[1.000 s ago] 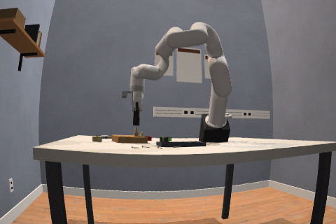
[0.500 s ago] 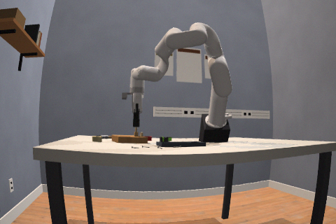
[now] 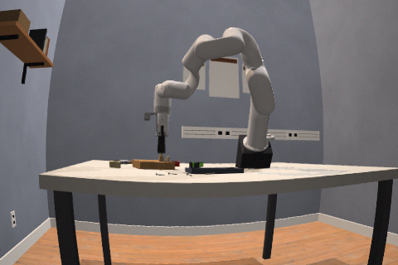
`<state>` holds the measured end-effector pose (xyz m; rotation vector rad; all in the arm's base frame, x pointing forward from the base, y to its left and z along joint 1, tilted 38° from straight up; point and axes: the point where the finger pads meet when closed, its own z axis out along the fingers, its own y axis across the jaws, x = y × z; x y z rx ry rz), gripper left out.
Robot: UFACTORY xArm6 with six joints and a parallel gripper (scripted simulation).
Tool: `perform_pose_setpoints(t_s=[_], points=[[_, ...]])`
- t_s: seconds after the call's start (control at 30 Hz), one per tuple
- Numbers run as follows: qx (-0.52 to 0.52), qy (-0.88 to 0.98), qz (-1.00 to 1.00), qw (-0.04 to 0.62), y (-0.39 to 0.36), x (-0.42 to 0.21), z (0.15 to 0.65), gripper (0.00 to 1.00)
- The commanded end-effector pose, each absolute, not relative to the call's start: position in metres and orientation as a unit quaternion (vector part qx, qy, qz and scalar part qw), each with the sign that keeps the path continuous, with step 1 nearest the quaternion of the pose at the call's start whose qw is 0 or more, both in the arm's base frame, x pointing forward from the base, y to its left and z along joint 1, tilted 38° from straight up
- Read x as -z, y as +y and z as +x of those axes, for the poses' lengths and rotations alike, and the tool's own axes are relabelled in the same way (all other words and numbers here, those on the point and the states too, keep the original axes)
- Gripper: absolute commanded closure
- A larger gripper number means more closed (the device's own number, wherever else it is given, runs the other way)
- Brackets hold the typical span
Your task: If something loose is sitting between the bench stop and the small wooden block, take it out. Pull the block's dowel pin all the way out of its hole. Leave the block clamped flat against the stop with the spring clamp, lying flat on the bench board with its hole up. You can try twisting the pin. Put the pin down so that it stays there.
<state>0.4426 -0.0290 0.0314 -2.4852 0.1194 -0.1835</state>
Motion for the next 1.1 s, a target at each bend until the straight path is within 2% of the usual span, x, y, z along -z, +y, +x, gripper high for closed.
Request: perform_pose_setpoints(t_s=[0.0, 1.07], points=[[0.071, 0.046, -0.945, 0.317, -0.028, -0.0297, 0.4441, 0.72], [0.071, 0.046, -0.945, 0.317, -0.0222, -0.022, 0.4457, 0.72]])
